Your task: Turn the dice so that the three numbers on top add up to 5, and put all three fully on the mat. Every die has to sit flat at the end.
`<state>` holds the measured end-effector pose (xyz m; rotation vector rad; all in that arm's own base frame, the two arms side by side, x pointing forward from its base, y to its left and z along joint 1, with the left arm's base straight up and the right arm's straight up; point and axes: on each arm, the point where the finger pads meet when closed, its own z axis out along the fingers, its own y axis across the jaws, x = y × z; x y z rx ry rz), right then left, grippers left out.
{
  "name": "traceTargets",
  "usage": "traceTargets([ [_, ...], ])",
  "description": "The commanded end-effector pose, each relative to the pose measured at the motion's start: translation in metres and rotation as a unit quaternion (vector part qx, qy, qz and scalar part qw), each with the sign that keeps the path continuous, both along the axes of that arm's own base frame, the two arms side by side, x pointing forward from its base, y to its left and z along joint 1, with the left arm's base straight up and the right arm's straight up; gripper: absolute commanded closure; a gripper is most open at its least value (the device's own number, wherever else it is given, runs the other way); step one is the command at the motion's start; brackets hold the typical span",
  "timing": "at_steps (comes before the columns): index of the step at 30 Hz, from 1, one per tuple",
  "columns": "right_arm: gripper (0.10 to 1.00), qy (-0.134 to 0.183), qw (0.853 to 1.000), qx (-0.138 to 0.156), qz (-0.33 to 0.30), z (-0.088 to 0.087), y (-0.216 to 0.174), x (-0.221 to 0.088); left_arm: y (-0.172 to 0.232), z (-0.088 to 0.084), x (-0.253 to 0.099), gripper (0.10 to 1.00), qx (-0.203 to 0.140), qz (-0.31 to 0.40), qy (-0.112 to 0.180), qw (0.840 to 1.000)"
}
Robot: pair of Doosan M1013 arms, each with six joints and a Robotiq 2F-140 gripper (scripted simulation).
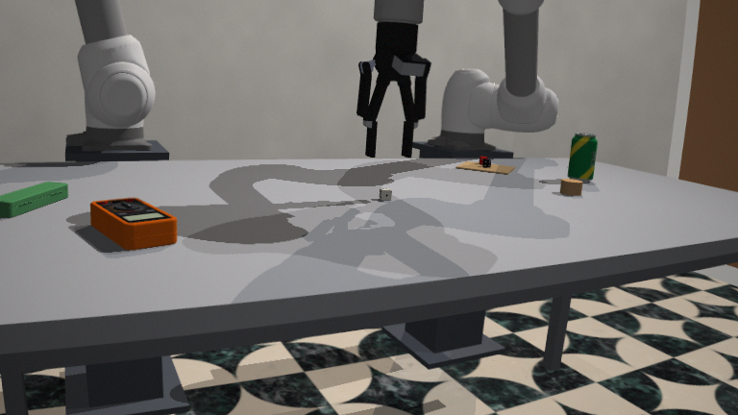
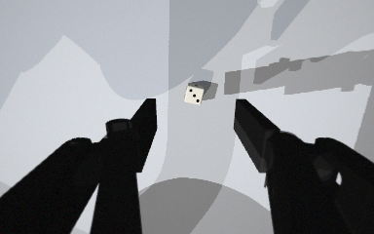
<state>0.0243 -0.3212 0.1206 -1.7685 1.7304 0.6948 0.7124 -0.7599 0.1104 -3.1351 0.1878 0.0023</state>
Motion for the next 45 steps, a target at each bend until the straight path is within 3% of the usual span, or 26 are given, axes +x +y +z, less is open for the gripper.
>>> traceTargets([
  [1,0.098,0.000,1.000,0.000,0.000,0.000,0.000,0.000,0.000,0.002,0.000,0.807,-0.001,0.000,-0.001,1.000],
  [23,0.098,0.000,1.000,0.000,0.000,0.000,0.000,0.000,0.000,-0.001,0.000,0.807,0.000,0.000,-0.001,1.000],
  [45,0.098,0.000,1.000,0.000,0.000,0.000,0.000,0.000,-0.001,-0.027,0.001,0.807,0.000,0.000,-0.001,1.000],
])
